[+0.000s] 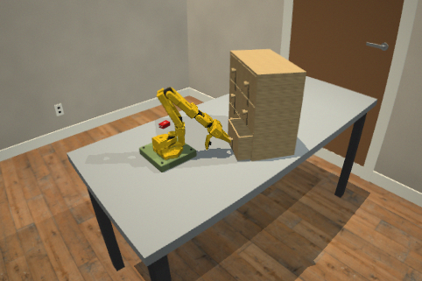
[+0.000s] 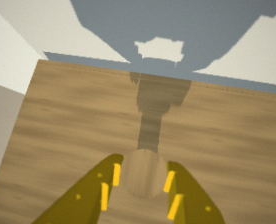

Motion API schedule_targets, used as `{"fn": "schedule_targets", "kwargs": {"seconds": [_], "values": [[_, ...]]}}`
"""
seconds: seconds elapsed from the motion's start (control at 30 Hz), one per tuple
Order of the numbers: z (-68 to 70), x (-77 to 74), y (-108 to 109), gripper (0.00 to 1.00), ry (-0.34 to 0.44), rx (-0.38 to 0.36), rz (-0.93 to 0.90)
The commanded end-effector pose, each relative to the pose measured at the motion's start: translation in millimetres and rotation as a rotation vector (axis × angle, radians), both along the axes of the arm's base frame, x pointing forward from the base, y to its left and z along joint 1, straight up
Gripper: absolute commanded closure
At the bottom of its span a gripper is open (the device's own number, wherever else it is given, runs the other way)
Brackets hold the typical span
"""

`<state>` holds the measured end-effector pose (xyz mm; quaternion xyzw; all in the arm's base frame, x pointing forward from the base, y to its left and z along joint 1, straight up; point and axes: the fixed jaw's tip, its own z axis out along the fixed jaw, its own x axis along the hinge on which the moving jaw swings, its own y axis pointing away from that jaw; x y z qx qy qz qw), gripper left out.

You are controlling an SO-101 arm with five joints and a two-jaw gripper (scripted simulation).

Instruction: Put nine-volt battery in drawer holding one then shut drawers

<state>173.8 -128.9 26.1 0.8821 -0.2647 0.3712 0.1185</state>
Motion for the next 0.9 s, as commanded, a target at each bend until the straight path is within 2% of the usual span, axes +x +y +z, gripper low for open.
{"fn": "schedule_targets", "kwargs": {"seconds": [0.0, 0.43, 0.87], "values": [[0.8, -4.9, -2.3, 1.00, -0.005, 0.007, -0.030], [0.8, -4.9, -2.3, 1.00, -0.005, 0.007, -0.030], [1.0, -12.3, 1.8, 1.00, -0.005, 0.007, -0.035]]}}
